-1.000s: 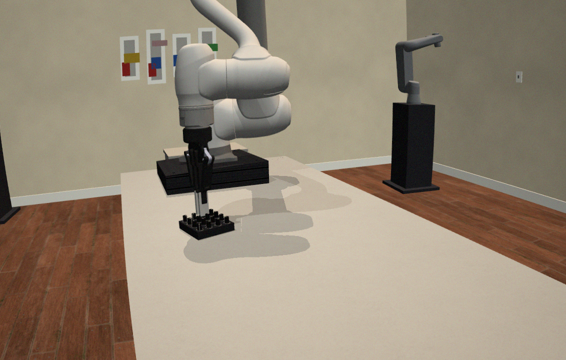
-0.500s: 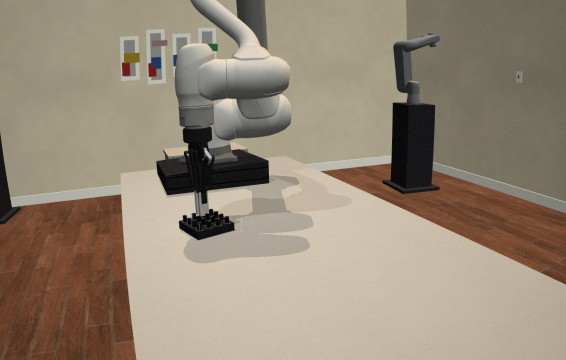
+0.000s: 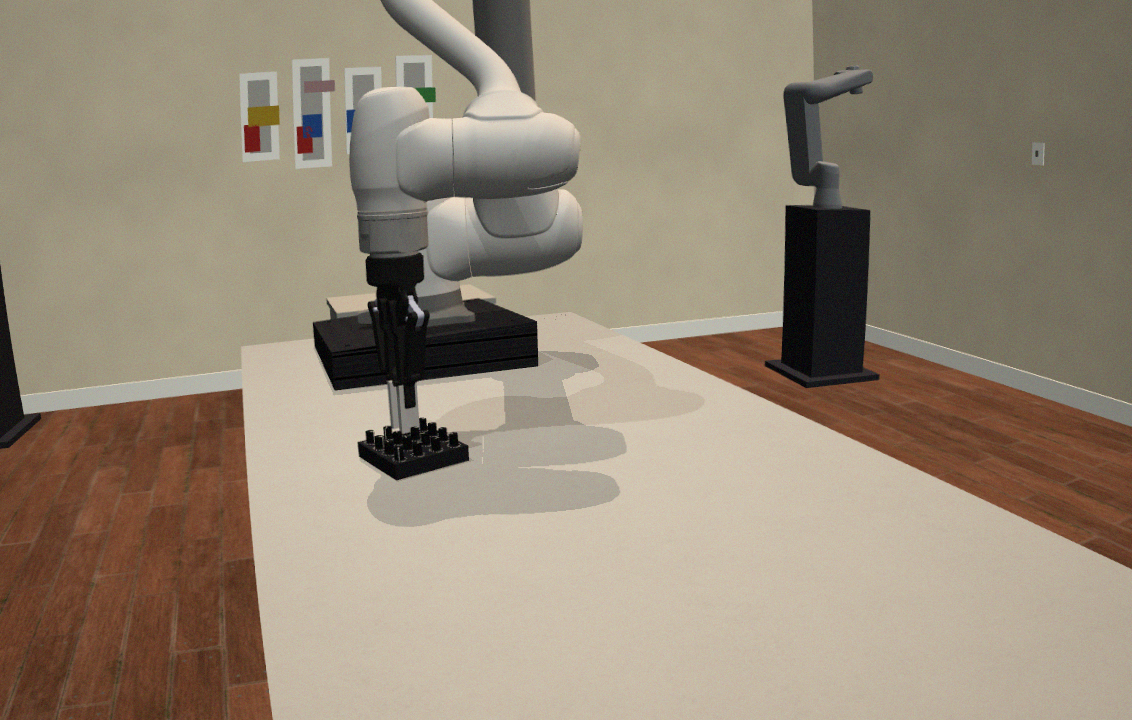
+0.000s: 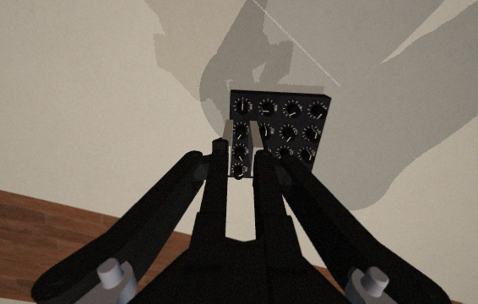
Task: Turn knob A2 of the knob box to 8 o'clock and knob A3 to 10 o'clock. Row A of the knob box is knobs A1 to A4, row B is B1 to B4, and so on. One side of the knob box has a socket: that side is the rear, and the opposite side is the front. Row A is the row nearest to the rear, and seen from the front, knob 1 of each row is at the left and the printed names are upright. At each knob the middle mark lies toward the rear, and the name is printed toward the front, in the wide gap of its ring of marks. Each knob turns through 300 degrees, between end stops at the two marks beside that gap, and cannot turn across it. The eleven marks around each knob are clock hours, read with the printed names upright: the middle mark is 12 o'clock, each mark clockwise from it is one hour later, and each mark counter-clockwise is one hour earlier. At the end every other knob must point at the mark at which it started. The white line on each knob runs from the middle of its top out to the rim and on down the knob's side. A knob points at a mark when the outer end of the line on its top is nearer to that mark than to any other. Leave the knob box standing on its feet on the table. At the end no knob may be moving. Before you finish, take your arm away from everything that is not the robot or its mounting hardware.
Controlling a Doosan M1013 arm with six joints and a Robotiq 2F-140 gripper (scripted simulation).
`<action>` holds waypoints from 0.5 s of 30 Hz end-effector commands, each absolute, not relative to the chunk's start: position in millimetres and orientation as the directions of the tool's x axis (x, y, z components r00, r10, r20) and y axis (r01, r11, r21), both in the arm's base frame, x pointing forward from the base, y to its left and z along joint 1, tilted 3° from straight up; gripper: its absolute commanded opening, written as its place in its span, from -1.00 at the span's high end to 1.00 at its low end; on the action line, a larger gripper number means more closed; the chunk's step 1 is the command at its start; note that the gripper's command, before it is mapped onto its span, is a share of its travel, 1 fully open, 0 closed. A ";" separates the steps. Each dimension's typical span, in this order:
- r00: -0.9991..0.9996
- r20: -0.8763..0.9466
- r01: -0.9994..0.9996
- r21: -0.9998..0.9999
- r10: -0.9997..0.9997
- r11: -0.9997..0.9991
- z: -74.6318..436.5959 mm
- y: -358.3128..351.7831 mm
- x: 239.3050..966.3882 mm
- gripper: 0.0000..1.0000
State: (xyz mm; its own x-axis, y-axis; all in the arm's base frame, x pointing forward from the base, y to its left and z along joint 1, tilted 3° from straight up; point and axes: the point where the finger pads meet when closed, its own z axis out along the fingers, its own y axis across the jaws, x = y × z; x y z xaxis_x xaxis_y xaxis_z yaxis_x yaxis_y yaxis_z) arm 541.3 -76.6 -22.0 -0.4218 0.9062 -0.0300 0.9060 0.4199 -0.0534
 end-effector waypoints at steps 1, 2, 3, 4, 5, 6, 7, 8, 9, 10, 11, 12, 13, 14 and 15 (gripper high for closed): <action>-0.422 -0.030 0.906 -0.053 0.906 0.420 -21.9 -76.6 541.3 0.77; -0.422 -0.030 0.906 -0.053 0.906 0.420 -21.9 -76.6 541.3 0.77; -0.422 -0.030 0.906 -0.053 0.906 0.420 -21.9 -76.6 541.3 0.77; -0.422 -0.030 0.906 -0.053 0.906 0.420 -21.9 -76.6 541.3 0.77; -0.422 -0.030 0.906 -0.053 0.906 0.420 -21.9 -76.6 541.3 0.77; -0.422 -0.030 0.906 -0.053 0.906 0.420 -21.9 -76.6 541.3 0.77; -0.422 -0.030 0.906 -0.053 0.906 0.420 -21.9 -76.6 541.3 0.77; -0.422 -0.030 0.906 -0.053 0.906 0.420 -21.9 -76.6 541.3 0.77; -0.422 -0.030 0.906 -0.053 0.906 0.420 -21.7 -76.5 541.3 0.77; -0.422 -0.030 0.906 -0.053 0.906 0.420 -21.3 -76.5 541.3 0.77; -0.422 -0.030 0.906 -0.053 0.906 0.420 -20.6 -76.5 541.3 0.77; -0.422 -0.030 0.906 -0.053 0.906 0.420 -19.6 -76.4 541.4 0.77; -0.422 -0.030 0.906 -0.053 0.906 0.420 -18.1 -76.4 541.4 0.77; -0.422 -0.030 0.906 -0.053 0.906 0.420 -16.3 -76.3 541.5 0.77; -0.422 -0.030 0.906 -0.053 0.906 0.420 -14.2 -76.2 541.6 0.77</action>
